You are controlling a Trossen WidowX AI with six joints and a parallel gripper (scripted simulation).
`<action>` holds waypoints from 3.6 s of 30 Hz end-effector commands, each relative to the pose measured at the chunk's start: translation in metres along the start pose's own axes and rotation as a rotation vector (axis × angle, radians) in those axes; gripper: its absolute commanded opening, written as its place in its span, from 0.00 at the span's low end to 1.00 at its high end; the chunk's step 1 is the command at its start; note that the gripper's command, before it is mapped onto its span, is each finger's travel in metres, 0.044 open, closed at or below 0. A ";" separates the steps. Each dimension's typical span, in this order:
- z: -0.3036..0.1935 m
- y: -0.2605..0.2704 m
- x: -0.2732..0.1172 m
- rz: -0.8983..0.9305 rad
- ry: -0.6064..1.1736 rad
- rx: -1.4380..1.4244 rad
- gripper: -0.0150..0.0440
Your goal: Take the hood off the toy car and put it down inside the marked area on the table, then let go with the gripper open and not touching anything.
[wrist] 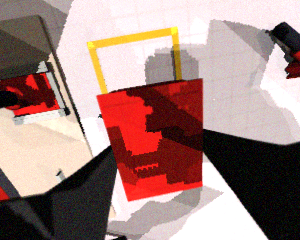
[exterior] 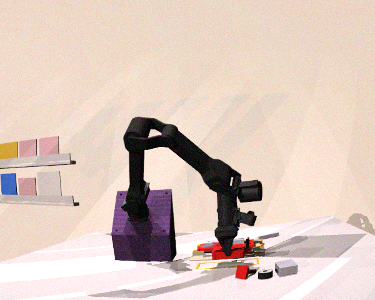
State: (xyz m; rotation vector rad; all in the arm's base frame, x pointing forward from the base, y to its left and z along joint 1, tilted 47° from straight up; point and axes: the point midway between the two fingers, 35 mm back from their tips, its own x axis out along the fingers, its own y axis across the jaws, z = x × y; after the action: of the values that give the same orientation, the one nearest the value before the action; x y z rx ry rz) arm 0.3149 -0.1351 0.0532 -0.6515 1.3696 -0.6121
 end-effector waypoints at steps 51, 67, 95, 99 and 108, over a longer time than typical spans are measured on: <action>-0.003 0.002 0.027 0.003 0.004 -0.009 0.25; -0.002 0.000 0.025 -0.002 0.004 -0.002 0.92; -0.001 0.001 -0.047 0.002 0.007 -0.003 1.00; -0.001 0.001 -0.047 0.002 0.007 -0.003 1.00; -0.001 0.001 -0.047 0.002 0.007 -0.003 1.00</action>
State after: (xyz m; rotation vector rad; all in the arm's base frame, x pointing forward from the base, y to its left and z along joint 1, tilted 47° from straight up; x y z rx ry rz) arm 0.3088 -0.1001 0.0833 -0.6511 1.3793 -0.6041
